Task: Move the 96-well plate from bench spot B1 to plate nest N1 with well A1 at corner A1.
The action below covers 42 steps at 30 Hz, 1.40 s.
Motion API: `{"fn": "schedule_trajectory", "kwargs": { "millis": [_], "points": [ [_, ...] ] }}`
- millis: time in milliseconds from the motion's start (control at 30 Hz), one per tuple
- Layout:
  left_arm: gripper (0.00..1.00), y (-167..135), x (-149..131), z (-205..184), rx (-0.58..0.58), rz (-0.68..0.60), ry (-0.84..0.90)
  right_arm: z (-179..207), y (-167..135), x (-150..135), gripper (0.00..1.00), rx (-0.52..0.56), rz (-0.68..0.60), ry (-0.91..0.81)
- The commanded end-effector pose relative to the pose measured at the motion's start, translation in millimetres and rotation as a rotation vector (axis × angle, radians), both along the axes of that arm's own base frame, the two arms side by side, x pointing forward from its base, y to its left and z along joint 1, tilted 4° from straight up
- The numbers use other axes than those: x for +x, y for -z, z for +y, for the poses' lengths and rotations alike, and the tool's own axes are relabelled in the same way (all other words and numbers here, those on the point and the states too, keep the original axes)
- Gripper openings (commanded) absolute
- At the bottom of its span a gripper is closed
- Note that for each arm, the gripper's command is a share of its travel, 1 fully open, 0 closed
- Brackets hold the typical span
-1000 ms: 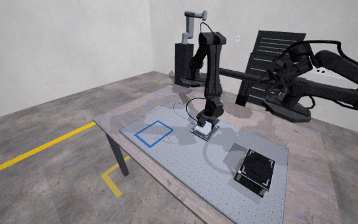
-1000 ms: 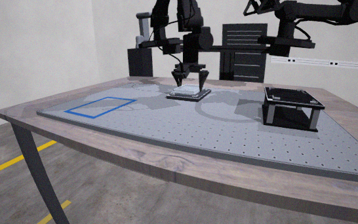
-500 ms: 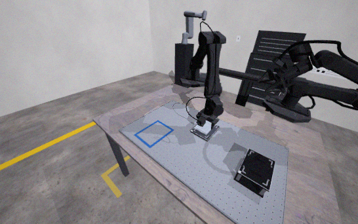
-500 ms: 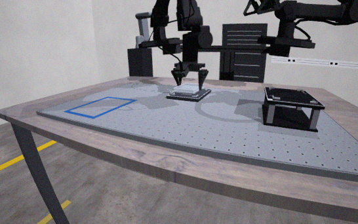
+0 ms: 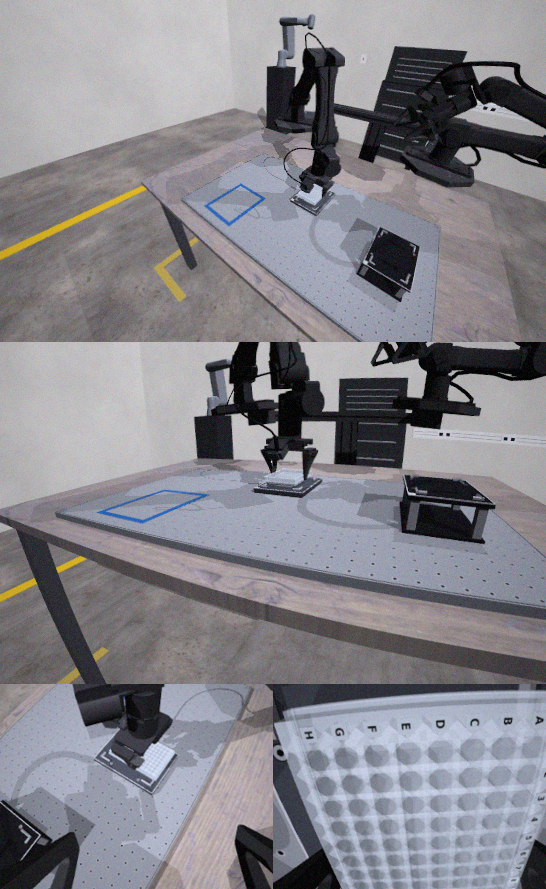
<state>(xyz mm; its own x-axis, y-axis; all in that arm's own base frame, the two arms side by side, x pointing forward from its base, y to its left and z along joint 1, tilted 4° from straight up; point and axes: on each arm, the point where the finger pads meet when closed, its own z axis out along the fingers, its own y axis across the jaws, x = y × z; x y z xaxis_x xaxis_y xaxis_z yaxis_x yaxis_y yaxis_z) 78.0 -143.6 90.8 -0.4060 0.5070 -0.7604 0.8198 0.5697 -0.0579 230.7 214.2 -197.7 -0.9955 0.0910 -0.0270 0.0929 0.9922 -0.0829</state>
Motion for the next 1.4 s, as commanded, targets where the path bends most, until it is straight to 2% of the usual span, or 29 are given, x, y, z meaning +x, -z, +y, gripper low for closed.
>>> {"fn": "schedule_trajectory", "kwargs": {
  "millis": [0,533,1067,1100,1367],
  "points": [
    [1.00,-2,-1,1,-0.005,-0.003,-0.001,3,-9,2,0.82,0.002,-0.002,-0.002],
    [1.00,-2,-1,1,-0.005,-0.003,-0.001,19,-20,19,0.82,0.034,-0.028,-0.005],
    [1.00,-2,-1,1,-0.005,-0.003,-0.001,19,-20,19,0.82,0.034,-0.028,-0.005],
    [1.00,-2,-1,1,-0.005,-0.003,-0.001,8,-12,8,0.82,0.001,0.001,-0.004],
    [1.00,-2,-1,1,-0.005,-0.003,-0.001,14,-1,19,0.82,0.025,-0.034,-0.006]
  ]
}}
